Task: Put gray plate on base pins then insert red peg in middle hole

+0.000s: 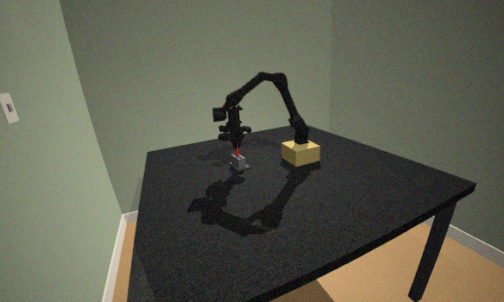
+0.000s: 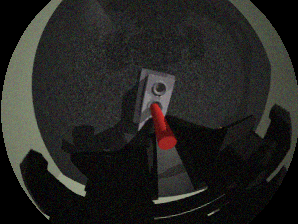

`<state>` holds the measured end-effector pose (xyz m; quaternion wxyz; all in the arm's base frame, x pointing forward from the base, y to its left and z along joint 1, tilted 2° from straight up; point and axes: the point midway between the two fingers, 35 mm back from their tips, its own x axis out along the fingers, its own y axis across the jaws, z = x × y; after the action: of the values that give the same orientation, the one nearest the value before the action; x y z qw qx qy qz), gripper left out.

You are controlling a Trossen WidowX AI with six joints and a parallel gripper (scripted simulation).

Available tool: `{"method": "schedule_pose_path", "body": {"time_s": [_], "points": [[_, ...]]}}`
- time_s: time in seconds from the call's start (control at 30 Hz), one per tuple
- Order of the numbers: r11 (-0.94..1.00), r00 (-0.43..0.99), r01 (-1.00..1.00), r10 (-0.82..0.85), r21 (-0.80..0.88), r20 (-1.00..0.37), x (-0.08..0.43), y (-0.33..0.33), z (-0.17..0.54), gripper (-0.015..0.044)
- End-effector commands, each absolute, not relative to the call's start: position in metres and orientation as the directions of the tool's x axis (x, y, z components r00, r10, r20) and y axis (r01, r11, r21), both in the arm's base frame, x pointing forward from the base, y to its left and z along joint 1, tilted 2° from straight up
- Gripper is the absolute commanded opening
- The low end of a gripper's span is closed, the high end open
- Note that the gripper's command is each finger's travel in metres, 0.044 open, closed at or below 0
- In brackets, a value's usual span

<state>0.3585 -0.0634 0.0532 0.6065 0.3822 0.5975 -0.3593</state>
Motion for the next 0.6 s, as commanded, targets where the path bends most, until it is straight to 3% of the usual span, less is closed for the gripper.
{"method": "schedule_pose_path", "body": {"time_s": [0.0, 0.57], "points": [[0.45, 0.028, 0.892, 0.024, 0.036, -0.999, 0.3582, -0.0629, 0.0522, 0.0], [0.45, 0.028, 0.893, 0.021, 0.034, -0.999, 0.3566, -0.0639, 0.0511, 0.0]]}}
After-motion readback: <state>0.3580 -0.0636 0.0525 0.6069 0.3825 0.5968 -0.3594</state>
